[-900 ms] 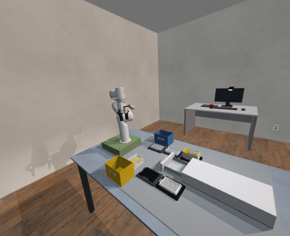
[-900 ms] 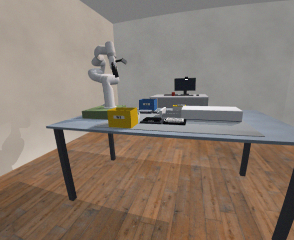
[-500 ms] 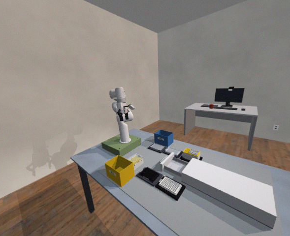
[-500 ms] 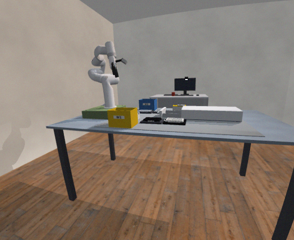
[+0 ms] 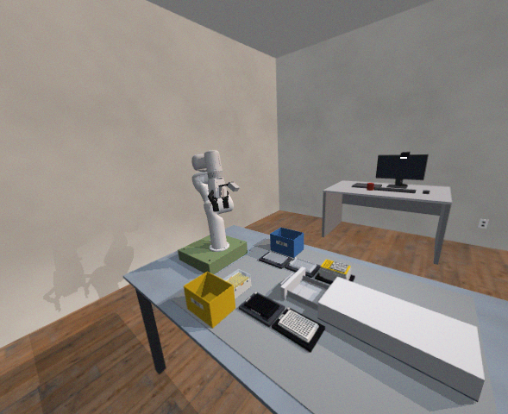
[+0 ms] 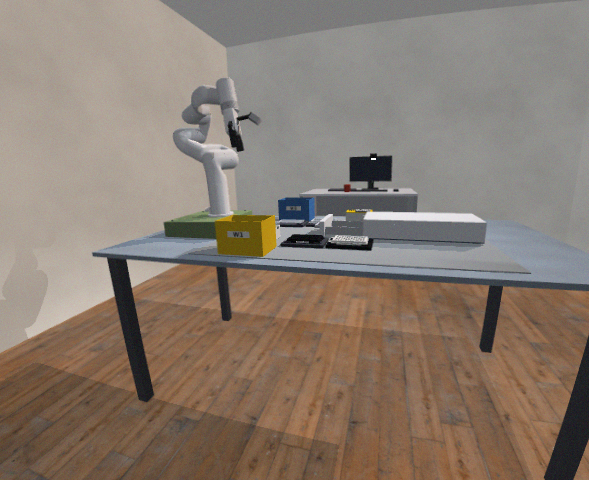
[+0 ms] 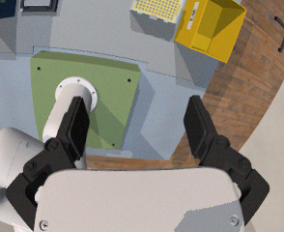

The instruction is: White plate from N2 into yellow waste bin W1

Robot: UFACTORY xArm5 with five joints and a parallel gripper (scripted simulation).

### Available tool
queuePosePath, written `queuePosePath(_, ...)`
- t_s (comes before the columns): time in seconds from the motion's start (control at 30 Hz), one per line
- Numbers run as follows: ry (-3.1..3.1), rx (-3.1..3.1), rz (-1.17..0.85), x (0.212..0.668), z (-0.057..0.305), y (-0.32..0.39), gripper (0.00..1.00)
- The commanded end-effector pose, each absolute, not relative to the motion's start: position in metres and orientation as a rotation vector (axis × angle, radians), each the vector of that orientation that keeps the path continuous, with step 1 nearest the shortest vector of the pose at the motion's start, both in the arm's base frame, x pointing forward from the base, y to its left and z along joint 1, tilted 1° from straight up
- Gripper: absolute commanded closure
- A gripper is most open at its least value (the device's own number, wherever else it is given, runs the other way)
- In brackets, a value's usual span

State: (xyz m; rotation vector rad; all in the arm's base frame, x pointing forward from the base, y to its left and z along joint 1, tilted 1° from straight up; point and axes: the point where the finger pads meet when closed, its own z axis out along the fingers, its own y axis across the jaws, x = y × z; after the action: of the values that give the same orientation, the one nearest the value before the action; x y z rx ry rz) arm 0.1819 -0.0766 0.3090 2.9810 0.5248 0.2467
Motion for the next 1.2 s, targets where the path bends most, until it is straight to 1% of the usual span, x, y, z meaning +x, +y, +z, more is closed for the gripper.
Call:
queuePosePath(0.0, 0.494, 2.999, 0.239, 0.197, 0.314, -0.077, 0.00)
queuePosePath(0.1, 0.452, 3.022, 0.225, 0.212, 0.316, -0.075, 0.00)
queuePosePath(0.2, 0.452, 3.022, 0.225, 0.214, 0.316, -0.075, 0.00)
queuePosePath(0.6, 0.322, 3.081, 0.172, 0.269, 0.314, -0.065, 0.00)
queuePosePath(0.77, 0.277, 3.095, 0.150, 0.278, 0.312, -0.061, 0.00)
queuePosePath(1.17, 0.186, 3.121, 0.105, 0.327, 0.297, -0.044, 0.00)
